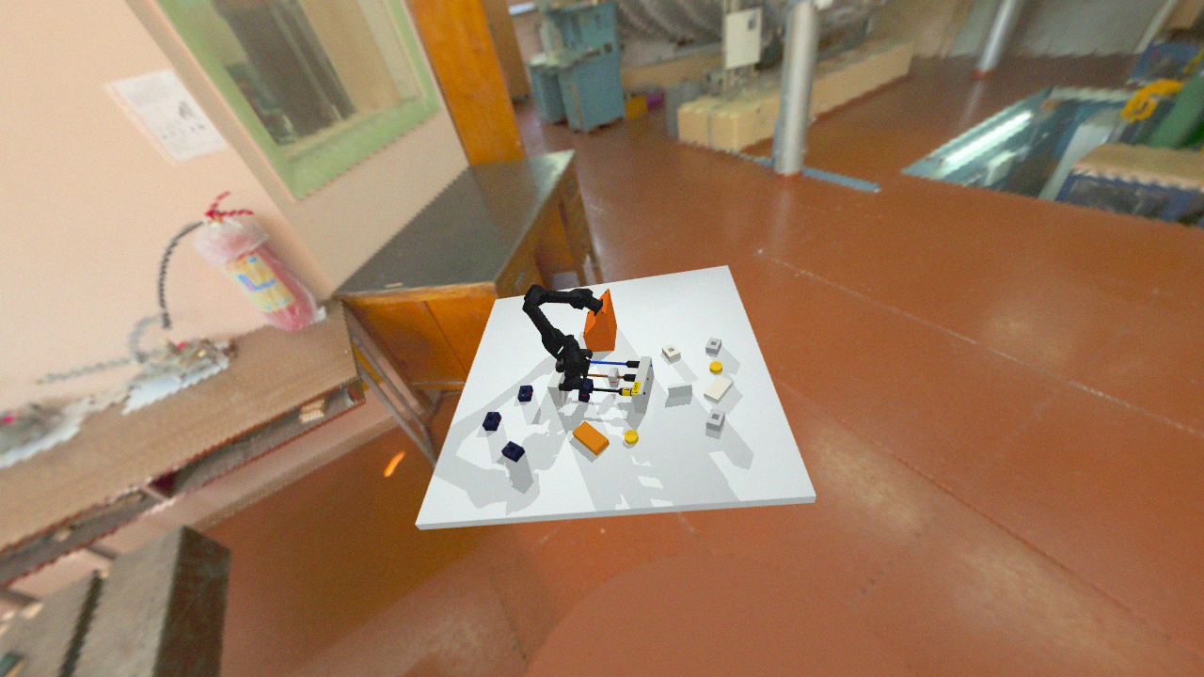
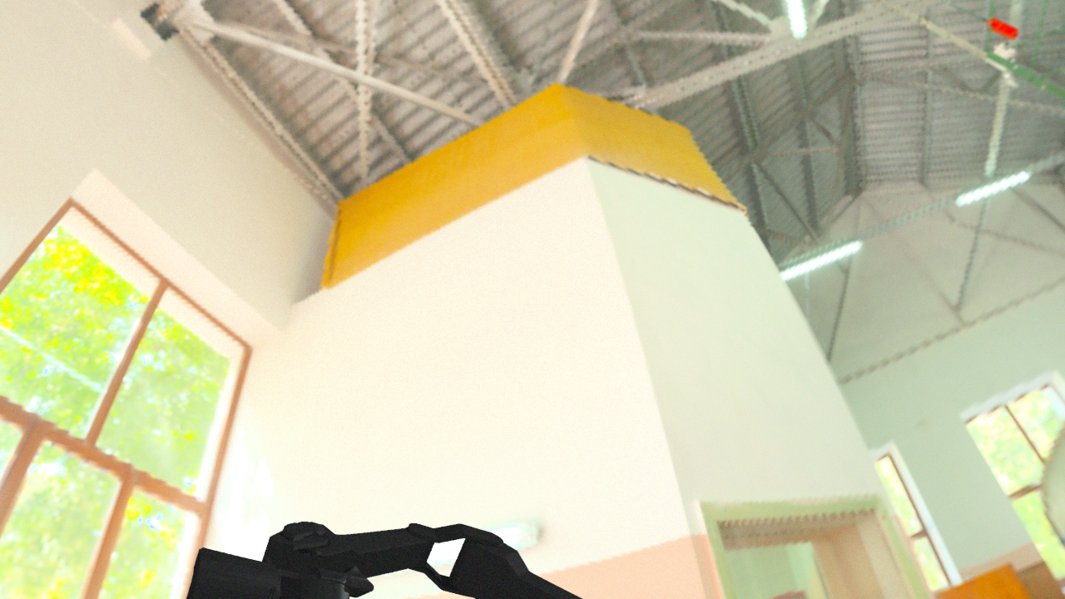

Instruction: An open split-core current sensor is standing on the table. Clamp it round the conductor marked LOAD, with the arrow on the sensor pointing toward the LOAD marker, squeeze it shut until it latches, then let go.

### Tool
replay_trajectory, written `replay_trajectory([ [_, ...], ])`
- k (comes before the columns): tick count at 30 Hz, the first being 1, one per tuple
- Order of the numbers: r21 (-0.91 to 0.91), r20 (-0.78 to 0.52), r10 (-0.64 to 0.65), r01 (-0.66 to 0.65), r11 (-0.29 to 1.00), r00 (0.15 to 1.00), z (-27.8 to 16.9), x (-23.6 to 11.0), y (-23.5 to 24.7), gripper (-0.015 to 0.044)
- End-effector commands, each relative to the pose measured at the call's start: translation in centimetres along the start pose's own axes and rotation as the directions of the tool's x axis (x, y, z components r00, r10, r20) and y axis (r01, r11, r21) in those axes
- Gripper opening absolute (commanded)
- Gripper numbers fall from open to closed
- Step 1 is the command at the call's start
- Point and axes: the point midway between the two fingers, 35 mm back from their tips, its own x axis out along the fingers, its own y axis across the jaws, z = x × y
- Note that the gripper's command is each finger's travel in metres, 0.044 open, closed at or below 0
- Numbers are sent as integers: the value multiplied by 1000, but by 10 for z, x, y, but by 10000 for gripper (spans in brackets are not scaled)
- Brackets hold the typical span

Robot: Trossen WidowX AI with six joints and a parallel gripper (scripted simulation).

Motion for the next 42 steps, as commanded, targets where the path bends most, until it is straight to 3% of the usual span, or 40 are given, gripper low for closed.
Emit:
replay_trajectory([
  [1, 3, -1, 1, -1, 1000, 1000, 0, 0, 0, 0],
  [8, 3, -1, 1, -1, 1000, 1000, 0, 0, 0, 0],
  [25, 3, -1, 1, -1, 1000, 1000, 0, 0, 0, 440],
  [32, 3, -1, 1, -1, 1000, 1000, 0, 0, 0, 440],
  [36, 0, 4, 16, -16, 1000, 1000, -6, 35, -1, 440],
  [42, -1, 4, 18, -18, 1000, 1000, -7, 39, -1, 440],
])
